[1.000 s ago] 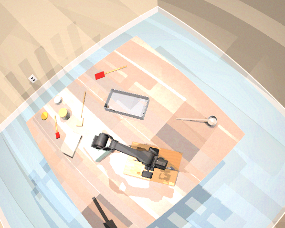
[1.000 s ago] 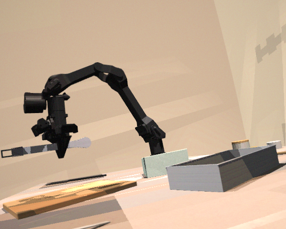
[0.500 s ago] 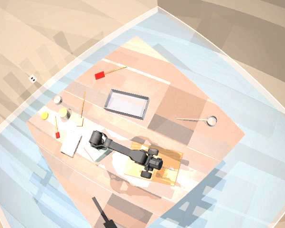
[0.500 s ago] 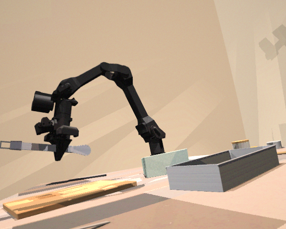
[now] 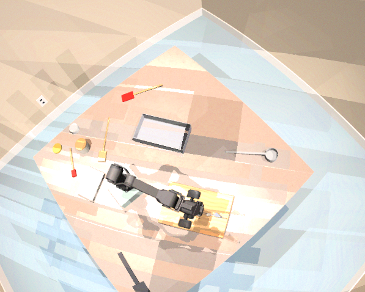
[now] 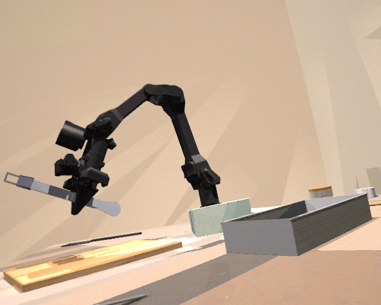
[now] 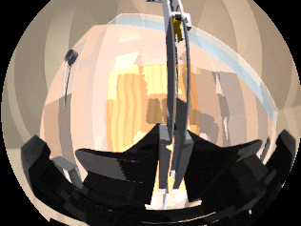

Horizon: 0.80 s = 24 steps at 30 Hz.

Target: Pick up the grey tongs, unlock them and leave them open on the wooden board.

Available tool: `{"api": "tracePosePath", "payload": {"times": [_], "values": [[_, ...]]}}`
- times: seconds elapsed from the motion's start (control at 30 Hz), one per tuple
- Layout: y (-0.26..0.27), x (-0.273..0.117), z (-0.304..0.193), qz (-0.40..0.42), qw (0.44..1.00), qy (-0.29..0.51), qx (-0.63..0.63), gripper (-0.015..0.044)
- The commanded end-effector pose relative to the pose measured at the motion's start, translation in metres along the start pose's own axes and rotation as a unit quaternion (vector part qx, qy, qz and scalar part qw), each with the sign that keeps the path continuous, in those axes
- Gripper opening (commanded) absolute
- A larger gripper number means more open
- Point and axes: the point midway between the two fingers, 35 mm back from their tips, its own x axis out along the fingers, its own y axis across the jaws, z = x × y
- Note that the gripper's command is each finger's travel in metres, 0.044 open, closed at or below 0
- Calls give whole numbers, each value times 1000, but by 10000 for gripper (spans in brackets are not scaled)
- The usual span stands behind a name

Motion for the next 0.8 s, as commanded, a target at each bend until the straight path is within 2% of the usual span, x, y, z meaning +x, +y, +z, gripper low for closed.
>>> {"api": "tracePosePath", "payload": {"times": [0.0, 0.77], "values": [[1, -1, -3, 2, 1000, -27, -3, -150], [1, -18, -20, 0, 980, -197, -12, -150]]}}
